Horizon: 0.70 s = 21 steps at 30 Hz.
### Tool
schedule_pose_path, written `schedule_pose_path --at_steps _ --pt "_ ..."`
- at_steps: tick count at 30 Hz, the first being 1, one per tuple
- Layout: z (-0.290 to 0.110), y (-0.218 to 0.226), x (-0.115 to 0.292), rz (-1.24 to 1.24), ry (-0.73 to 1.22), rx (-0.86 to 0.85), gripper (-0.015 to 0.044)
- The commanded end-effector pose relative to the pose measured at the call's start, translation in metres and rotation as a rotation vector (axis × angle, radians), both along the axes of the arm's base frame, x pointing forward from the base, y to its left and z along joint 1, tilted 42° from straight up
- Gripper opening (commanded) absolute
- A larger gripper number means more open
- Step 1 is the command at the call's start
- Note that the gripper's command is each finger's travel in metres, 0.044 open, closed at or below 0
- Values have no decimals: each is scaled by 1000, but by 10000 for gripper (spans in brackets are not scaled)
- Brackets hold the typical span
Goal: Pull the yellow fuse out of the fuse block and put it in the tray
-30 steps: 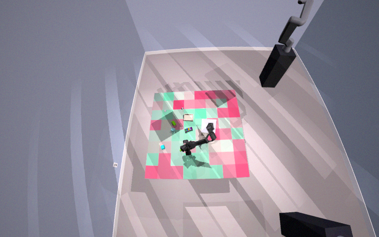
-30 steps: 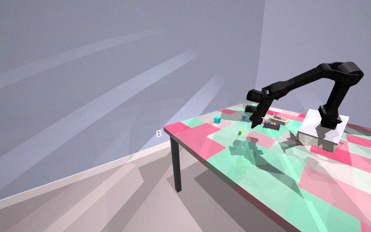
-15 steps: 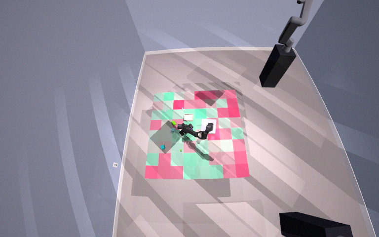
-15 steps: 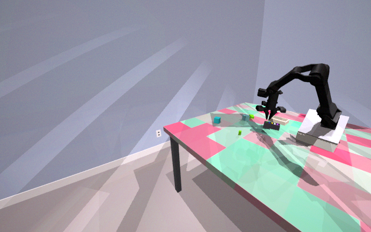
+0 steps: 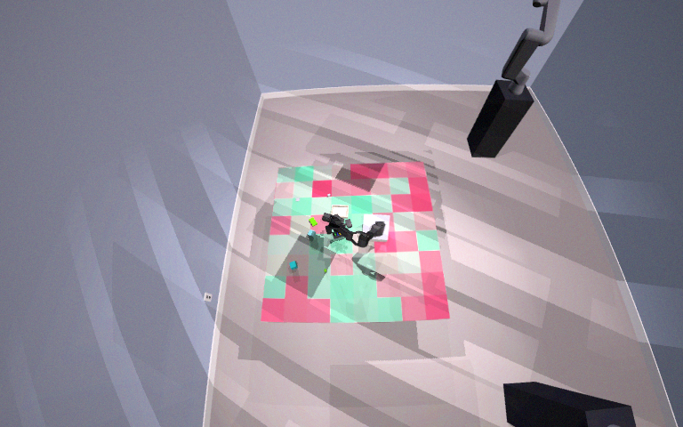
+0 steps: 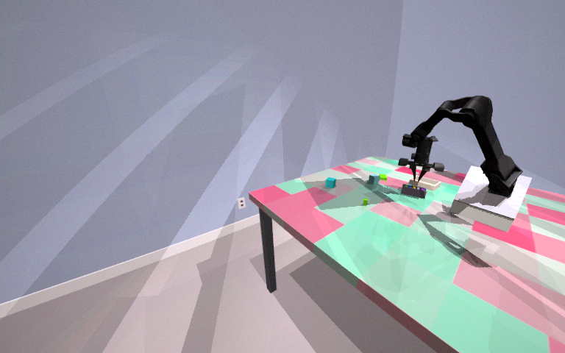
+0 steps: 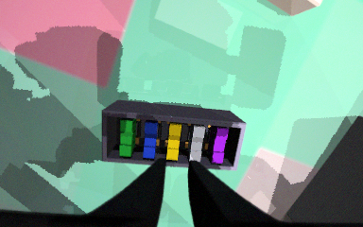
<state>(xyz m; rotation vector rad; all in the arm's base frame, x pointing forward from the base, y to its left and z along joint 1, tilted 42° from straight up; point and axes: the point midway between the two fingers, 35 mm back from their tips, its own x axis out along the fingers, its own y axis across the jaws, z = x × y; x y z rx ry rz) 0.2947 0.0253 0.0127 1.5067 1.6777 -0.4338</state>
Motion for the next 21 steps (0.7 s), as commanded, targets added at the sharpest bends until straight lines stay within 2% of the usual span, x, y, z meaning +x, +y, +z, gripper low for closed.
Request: schedule_pose_path --at_steps 1,21 --pt "-2 2 0 -6 4 6 66" --pt "-16 15 2 -6 4 7 66"
